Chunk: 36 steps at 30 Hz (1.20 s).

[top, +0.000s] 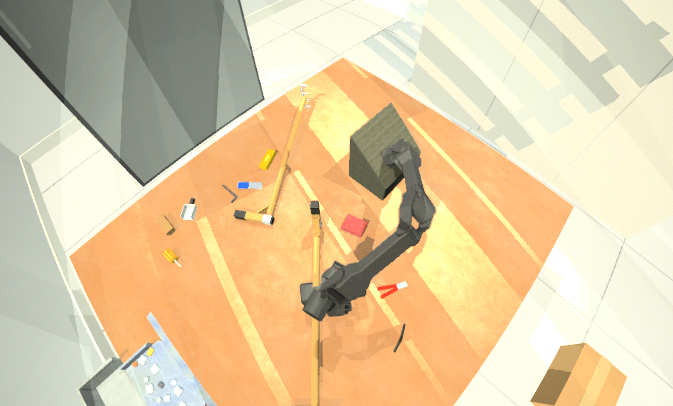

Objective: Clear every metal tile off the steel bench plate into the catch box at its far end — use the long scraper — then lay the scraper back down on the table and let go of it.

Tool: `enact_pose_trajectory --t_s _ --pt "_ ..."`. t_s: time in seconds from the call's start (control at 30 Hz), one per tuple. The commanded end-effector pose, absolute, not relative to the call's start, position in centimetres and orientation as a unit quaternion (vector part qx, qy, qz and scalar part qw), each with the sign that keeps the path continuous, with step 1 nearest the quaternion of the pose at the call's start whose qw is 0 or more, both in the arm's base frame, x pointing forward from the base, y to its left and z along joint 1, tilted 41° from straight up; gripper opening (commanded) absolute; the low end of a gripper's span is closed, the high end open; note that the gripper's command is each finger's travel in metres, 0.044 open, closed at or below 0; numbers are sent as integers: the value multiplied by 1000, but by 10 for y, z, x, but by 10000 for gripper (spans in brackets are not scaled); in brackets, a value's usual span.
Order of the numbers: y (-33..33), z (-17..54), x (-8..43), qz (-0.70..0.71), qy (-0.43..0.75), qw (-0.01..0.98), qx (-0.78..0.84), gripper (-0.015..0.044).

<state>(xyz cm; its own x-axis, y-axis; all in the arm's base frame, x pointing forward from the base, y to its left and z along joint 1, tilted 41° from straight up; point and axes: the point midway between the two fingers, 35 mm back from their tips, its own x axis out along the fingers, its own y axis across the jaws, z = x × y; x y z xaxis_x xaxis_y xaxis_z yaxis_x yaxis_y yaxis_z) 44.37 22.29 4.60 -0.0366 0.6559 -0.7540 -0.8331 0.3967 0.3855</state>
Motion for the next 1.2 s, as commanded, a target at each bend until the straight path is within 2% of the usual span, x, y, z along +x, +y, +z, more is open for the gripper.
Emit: enact_pose_trajectory --t_s 0.0,1.17 --pt "219 41 449 540 476 688 -94 0" --pt "205 27 478 542 470 690 -99 0"
